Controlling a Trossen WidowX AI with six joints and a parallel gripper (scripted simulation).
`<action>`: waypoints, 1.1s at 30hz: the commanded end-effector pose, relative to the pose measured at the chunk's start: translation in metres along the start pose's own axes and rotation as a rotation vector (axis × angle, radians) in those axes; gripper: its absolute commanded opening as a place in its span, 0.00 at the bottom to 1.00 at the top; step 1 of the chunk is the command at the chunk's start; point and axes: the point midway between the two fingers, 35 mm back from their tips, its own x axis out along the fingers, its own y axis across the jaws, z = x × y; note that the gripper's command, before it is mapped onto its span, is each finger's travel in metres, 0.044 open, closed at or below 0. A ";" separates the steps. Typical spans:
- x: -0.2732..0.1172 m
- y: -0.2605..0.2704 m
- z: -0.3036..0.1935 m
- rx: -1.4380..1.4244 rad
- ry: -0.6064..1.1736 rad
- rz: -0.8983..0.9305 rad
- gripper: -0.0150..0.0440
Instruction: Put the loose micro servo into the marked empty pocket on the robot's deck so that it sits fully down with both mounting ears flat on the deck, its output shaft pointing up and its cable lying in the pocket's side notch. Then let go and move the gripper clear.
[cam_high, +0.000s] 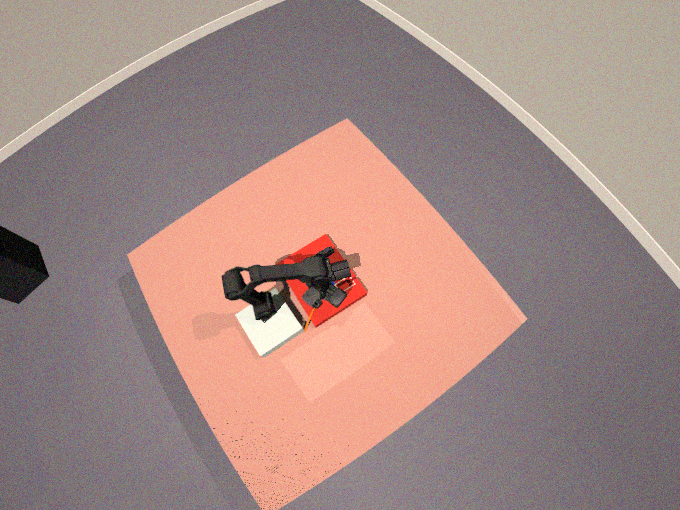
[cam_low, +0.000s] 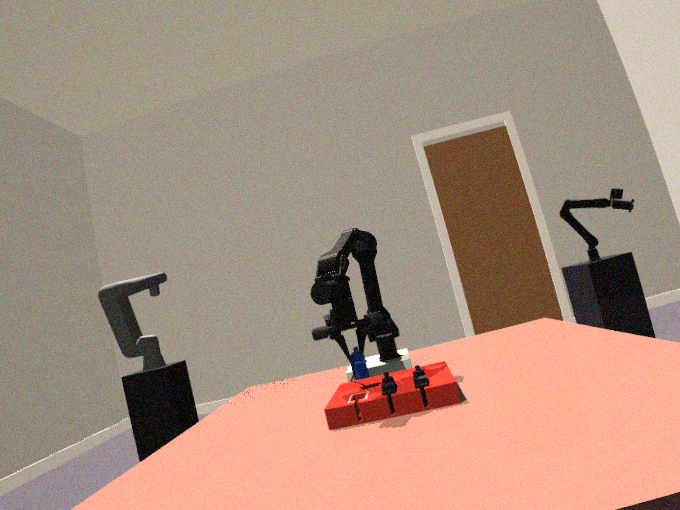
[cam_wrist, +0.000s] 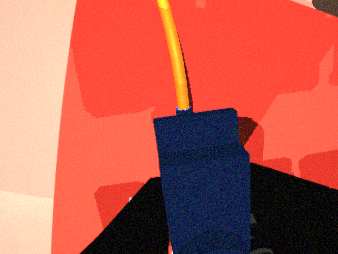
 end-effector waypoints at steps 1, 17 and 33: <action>-0.001 0.000 0.000 0.027 0.005 -0.001 0.25; -0.001 0.000 0.000 -0.063 0.005 -0.001 0.25; -0.001 0.000 0.000 -0.620 0.005 0.001 0.25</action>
